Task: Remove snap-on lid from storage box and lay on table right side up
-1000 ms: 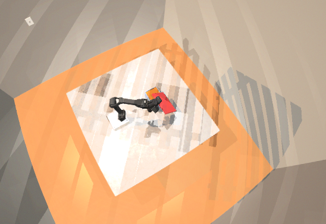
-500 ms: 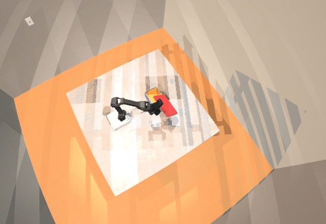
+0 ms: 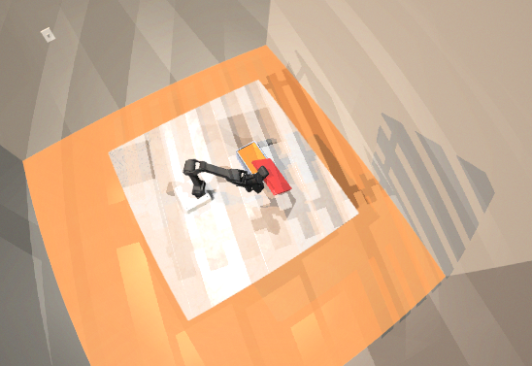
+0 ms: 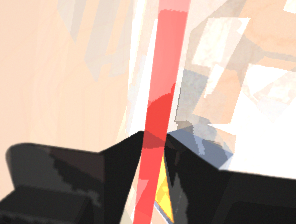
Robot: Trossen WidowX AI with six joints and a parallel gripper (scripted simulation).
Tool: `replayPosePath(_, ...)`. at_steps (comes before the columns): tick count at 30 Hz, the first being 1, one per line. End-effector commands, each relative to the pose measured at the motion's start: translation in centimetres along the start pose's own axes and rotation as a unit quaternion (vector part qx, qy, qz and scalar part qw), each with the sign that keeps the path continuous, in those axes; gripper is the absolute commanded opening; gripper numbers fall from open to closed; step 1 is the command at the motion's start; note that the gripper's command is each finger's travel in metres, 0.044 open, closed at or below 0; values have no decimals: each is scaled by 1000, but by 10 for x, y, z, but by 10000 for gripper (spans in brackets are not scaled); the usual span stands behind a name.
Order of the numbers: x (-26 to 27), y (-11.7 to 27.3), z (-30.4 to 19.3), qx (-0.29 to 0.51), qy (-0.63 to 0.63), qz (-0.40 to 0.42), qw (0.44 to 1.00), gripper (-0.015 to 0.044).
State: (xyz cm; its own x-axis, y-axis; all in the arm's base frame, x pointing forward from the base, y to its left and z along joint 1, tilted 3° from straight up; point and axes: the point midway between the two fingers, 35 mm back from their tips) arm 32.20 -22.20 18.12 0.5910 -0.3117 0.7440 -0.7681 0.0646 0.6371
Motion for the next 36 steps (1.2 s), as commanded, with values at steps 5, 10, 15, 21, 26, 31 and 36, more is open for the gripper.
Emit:
replayPosePath(5,6,3,15,2,5,5,1000,0)
replayPosePath(10,7,3,25,2,5,5,1000,0)
replayPosePath(15,9,4,34,2,5,5,1000,0)
replayPosePath(21,10,6,46,1,6,5,1000,0)
replayPosePath(26,12,7,56,1,6,5,1000,0)
replayPosePath(31,13,8,66,1,6,5,1000,0)
replayPosePath(36,15,9,76,0,7,5,1000,0)
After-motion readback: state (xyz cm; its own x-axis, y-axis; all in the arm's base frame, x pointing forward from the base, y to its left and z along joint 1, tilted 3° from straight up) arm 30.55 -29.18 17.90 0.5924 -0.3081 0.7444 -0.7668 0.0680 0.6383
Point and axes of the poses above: the point midway between the two fingers, 35 mm back from their tips, its own y axis back along the fingers, its own x axis across the jaws, z = x × y, and after that the axes turned 12 degrees about -y, right-handed
